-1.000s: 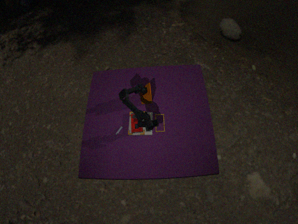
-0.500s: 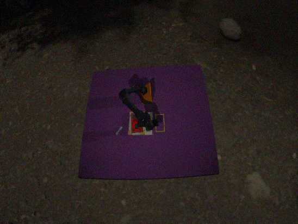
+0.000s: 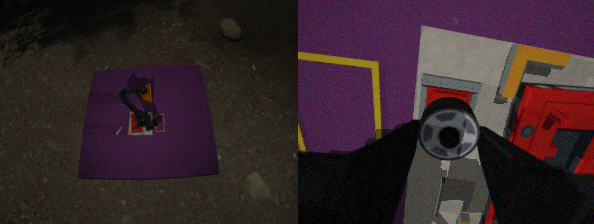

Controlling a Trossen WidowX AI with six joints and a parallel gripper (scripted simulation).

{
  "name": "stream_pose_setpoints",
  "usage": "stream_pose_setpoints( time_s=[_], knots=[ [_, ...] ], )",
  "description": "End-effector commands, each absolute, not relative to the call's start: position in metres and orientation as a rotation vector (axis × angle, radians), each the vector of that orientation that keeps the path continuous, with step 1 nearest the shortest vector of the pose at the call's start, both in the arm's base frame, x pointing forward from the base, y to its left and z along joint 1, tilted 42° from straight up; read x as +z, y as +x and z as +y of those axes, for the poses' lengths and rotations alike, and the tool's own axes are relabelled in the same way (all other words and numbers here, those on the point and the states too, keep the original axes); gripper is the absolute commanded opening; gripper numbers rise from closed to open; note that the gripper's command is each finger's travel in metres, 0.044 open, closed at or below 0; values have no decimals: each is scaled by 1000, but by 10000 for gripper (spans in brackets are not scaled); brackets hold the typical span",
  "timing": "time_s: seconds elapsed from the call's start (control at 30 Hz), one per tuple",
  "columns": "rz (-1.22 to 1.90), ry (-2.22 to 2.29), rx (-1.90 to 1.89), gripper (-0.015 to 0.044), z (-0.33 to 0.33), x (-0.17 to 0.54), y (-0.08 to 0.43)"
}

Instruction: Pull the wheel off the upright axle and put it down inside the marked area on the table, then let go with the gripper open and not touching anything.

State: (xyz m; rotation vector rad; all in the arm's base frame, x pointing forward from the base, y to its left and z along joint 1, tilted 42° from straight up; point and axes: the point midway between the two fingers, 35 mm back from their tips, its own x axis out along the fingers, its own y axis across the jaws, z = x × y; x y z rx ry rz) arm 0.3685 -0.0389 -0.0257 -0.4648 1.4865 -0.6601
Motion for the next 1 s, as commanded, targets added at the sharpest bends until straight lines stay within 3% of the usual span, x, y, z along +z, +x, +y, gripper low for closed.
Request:
stream_pose_setpoints(
  time_s=[0.0, 0.97],
  knots=[
    [1479, -465, -655, 0, -35, -22, 370],
    [1478, -467, -655, 0, -28, -15, 370]
  ],
)
